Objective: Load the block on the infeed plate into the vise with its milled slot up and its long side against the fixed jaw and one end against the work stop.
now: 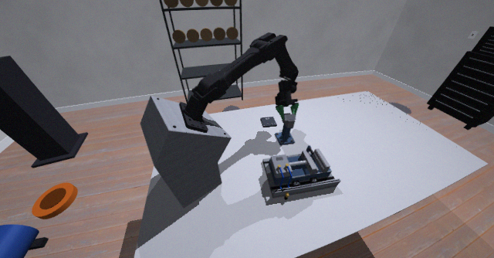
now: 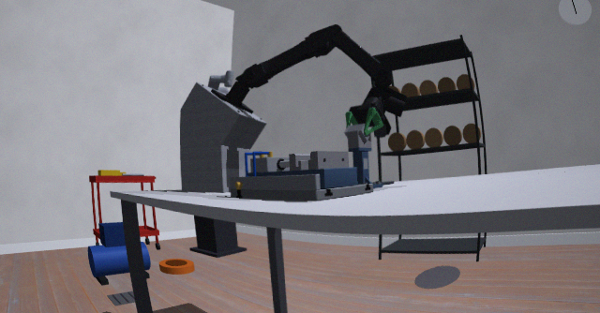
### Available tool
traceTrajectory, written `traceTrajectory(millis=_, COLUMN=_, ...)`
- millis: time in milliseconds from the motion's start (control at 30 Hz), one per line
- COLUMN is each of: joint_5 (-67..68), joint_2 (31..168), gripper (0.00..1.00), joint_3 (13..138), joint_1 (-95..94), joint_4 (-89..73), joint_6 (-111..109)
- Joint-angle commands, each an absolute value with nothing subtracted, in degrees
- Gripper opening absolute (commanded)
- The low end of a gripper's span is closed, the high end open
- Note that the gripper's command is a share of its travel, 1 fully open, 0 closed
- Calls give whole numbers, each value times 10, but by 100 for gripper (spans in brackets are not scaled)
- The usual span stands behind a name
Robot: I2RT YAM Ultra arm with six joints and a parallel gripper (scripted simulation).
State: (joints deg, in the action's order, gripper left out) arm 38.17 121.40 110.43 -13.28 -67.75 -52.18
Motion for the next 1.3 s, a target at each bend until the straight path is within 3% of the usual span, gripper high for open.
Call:
traceTrajectory(millis=0, joint_5=390, joint_2=1183, gripper=0, joint_3=1097, joint_1=-138, joint_4=-693, joint_6=-519)
traceTrajectory(millis=1267, joint_5=390, joint_2=1160, gripper=0, joint_3=1092, joint_1=-139, joint_4=-711, joint_6=-519)
